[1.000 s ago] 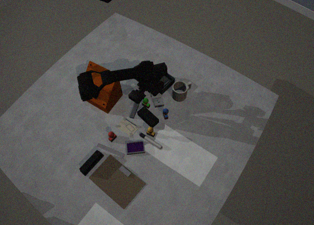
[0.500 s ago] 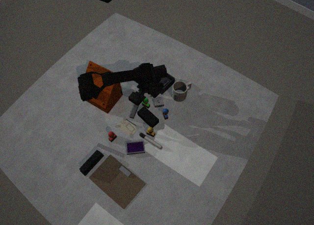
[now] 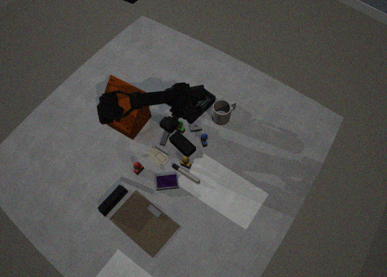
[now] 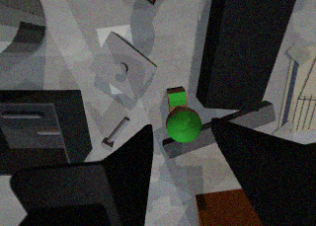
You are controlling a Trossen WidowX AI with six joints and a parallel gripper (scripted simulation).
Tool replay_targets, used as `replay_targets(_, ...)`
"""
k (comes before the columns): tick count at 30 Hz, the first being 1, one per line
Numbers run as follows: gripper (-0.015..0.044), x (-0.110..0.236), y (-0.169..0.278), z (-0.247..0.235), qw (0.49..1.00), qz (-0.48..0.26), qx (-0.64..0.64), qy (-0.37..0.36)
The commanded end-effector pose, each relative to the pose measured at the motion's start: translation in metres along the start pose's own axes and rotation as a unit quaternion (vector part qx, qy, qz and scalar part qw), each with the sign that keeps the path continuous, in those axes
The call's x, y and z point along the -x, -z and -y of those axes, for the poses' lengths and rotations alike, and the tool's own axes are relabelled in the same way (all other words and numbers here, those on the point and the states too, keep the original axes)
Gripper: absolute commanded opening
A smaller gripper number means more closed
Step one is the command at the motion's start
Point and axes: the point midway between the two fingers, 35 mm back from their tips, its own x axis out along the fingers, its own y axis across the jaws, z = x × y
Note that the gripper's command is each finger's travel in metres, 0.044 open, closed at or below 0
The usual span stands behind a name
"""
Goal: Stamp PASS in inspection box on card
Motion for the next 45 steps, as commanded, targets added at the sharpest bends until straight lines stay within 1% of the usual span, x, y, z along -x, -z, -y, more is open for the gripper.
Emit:
replay_targets(1, 0.0228, -0.009, 0.001, 0.001, 1.000, 0.000, 0.004, 0.004)
replay_targets(20, 0.0228, -0.039, 0.003, 0.003, 1.000, 0.000, 0.003, 0.005)
replay_targets(45, 0.0228, -0.039, 0.003, 0.003, 1.000, 0.000, 0.003, 0.005)
